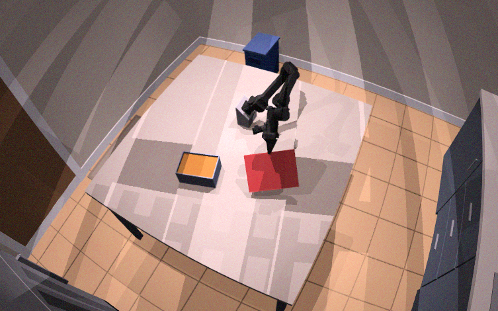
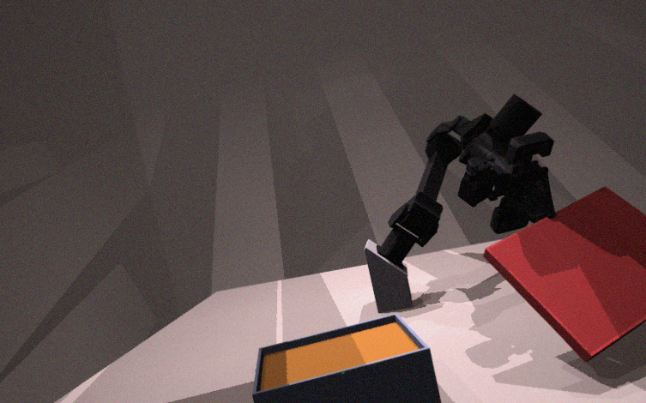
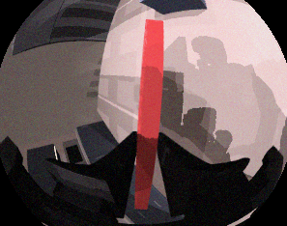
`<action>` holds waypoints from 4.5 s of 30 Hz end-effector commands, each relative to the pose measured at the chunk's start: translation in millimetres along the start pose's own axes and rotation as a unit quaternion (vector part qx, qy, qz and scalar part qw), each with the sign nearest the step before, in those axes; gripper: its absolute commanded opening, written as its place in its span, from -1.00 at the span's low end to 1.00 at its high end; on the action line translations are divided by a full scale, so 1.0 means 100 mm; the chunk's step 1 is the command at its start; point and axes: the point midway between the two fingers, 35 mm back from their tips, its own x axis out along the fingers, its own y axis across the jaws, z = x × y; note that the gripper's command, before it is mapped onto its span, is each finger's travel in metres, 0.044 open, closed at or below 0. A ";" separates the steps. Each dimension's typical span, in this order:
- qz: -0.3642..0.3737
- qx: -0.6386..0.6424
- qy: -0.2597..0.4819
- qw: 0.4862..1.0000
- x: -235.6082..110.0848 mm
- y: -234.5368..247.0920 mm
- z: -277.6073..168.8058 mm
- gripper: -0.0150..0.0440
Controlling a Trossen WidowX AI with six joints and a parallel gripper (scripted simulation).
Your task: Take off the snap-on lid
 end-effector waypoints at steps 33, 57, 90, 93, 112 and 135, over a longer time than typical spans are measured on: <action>0.005 0.002 -0.002 1.000 0.18 -0.21 0.01 -0.49; 0.005 0.002 -0.001 1.000 0.31 -0.35 0.00 -0.49; 0.005 0.003 0.000 1.000 0.48 -0.55 0.00 -0.49; 0.005 0.003 0.000 1.000 0.49 -0.57 0.00 -0.49; 0.005 0.004 0.000 1.000 0.59 -0.69 0.00 -0.49; 0.005 0.004 0.000 1.000 0.71 -0.83 0.00 -0.49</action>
